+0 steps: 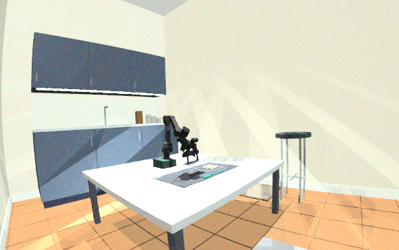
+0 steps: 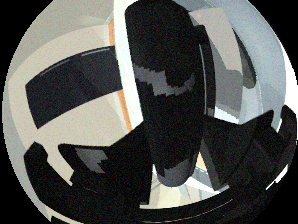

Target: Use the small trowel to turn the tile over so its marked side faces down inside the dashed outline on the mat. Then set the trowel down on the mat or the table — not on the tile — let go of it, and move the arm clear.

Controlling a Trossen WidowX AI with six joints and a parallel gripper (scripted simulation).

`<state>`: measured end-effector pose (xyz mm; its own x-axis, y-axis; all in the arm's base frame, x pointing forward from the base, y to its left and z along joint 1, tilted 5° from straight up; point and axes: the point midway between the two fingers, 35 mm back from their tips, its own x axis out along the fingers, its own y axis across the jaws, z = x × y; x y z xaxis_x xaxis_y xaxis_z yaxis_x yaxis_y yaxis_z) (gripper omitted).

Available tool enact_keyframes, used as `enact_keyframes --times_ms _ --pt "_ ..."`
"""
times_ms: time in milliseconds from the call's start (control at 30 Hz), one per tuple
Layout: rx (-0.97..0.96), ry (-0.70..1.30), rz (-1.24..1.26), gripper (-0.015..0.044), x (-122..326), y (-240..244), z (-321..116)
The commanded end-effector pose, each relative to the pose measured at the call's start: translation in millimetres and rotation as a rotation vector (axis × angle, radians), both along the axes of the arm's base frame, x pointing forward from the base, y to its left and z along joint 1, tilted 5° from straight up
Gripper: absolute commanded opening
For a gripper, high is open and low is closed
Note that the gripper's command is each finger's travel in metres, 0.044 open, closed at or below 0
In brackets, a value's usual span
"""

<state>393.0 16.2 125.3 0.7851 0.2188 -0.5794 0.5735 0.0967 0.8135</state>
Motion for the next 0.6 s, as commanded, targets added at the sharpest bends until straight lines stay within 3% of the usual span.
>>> enact_keyframes --times_ms 0,400,567 --pt "-0.002 -0.012 0.006 0.0 2 0 4" --pt "0.001 0.004 -0.005 0.0 0 -1 -1" --pt "0.028 0.061 -0.141 0.0 8 -17 -8"
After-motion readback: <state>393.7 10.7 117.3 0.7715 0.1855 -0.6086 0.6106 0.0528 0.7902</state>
